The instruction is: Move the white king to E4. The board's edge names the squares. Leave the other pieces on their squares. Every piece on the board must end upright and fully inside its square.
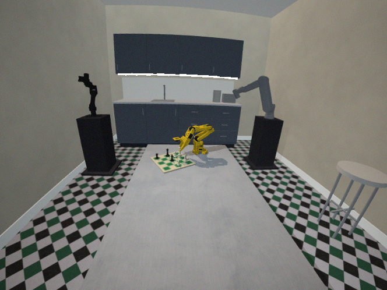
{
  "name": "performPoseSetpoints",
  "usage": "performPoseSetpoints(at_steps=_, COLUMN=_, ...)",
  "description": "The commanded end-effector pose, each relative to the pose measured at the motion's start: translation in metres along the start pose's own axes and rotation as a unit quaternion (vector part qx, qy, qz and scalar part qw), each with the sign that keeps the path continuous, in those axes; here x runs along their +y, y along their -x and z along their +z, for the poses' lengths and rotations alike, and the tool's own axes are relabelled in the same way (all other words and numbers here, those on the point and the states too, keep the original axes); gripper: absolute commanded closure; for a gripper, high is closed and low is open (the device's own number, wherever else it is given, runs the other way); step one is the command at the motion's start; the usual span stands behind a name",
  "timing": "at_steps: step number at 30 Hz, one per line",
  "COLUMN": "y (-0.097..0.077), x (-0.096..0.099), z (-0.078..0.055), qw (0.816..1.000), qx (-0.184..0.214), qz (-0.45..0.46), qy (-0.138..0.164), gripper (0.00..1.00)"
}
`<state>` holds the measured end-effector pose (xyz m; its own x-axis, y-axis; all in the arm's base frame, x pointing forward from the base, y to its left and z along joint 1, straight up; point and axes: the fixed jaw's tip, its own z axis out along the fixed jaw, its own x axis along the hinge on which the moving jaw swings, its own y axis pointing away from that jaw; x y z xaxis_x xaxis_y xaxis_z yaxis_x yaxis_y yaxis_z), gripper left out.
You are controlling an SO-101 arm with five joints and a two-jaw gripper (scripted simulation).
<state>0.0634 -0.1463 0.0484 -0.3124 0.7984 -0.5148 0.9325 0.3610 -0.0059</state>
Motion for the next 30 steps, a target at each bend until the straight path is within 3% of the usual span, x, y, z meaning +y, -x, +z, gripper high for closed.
performPoseSetpoints(at_steps=1, y=-0.0025, x=0.0012, z=0.0024, qw=1.000, qx=0.000, qz=-0.006, qy=0.002, gripper=1.00)
performPoseSetpoints(at_steps=30, y=-0.0056, x=0.0011, z=0.0057, qw=1.000, qx=0.000, qz=-0.006, qy=0.002, gripper=1.00)
